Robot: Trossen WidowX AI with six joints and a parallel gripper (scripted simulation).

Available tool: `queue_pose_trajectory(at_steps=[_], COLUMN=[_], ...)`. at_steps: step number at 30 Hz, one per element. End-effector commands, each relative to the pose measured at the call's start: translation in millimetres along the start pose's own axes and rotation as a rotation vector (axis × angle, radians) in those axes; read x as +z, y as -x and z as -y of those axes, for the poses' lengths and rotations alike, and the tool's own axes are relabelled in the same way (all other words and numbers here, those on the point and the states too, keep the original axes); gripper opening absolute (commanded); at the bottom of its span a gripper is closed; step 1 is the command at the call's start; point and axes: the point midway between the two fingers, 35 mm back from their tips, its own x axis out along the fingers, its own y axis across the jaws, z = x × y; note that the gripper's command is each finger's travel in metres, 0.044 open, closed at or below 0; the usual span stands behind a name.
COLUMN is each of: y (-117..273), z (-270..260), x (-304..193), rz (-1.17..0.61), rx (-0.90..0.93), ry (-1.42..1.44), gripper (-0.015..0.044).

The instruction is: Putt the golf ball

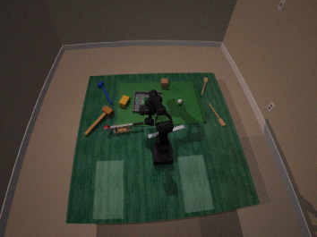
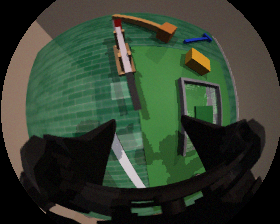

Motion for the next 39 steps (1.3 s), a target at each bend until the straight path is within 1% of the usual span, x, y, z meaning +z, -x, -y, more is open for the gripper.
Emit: queue_pose_trajectory(at_steps=[1, 3, 9, 15, 22, 27, 39], y=[-30, -39, -40, -60, -63, -82, -88], z=[-9, -13, -14, -17, -17, -19, -19], x=[35, 46, 47, 38, 38, 30, 27], rz=[-0.088, -0.114, -0.117, -0.117, -0.117, -0.117, -0.117], rx=[0.109, 0.135, 0.138, 0.139, 0.139, 0.139, 0.139], ry=[0.120, 0.160, 0.165, 0.164, 0.164, 0.164, 0.164], gripper=[0.0440, 0.0440, 0.0440, 0.0440, 0.0440, 0.0440, 0.0440])
